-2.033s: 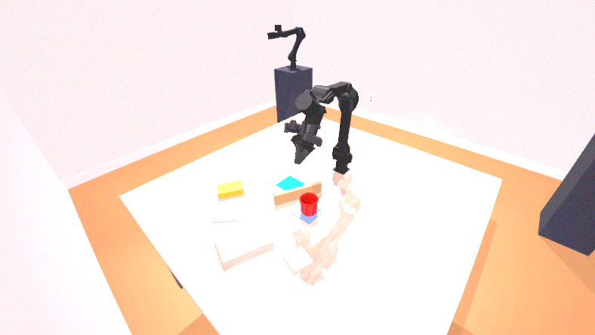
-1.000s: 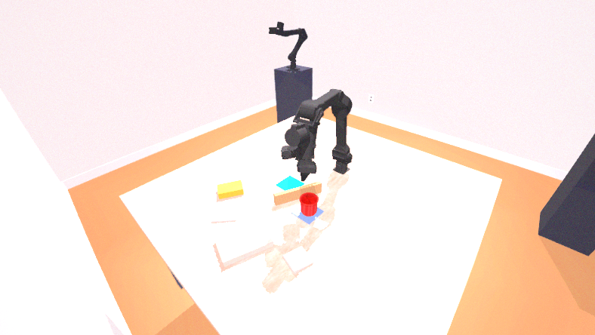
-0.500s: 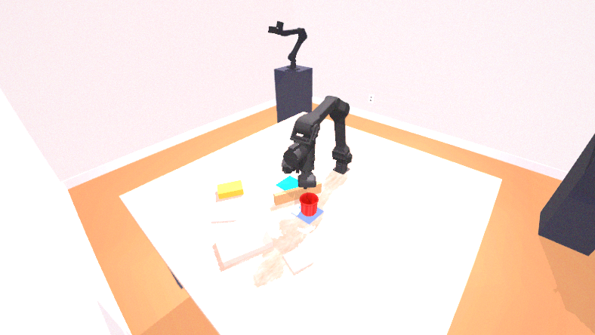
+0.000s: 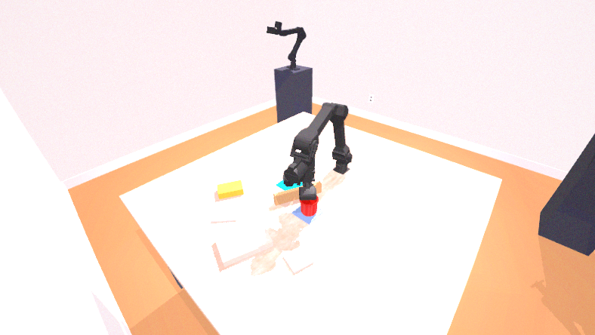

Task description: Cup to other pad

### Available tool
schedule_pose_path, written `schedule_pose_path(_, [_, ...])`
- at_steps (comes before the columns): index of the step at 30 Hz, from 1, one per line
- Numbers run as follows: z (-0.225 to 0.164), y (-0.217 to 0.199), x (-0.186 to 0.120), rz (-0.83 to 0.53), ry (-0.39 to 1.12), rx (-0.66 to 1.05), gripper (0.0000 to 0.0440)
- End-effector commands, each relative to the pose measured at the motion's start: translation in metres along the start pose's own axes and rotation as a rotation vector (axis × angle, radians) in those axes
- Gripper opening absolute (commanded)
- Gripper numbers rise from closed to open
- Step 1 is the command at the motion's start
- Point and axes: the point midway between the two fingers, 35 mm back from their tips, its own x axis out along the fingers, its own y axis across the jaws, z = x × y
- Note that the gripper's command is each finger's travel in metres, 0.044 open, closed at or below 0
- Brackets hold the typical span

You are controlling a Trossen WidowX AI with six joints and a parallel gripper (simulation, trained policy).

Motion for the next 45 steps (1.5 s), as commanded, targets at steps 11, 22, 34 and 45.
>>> schedule_pose_path(11, [-0.005, 0.002, 0.051, -0.044, 0.024, -0.068, 0.0172])
schedule_pose_path(22, [-0.003, -0.002, 0.056, -0.036, 0.009, -0.129, 0.0007])
schedule_pose_path(34, [-0.001, -0.010, 0.033, -0.014, 0.000, -0.094, 0.0000])
schedule_pose_path(45, [0.005, -0.027, -0.005, 0.034, -0.013, -0.006, 0.0000])
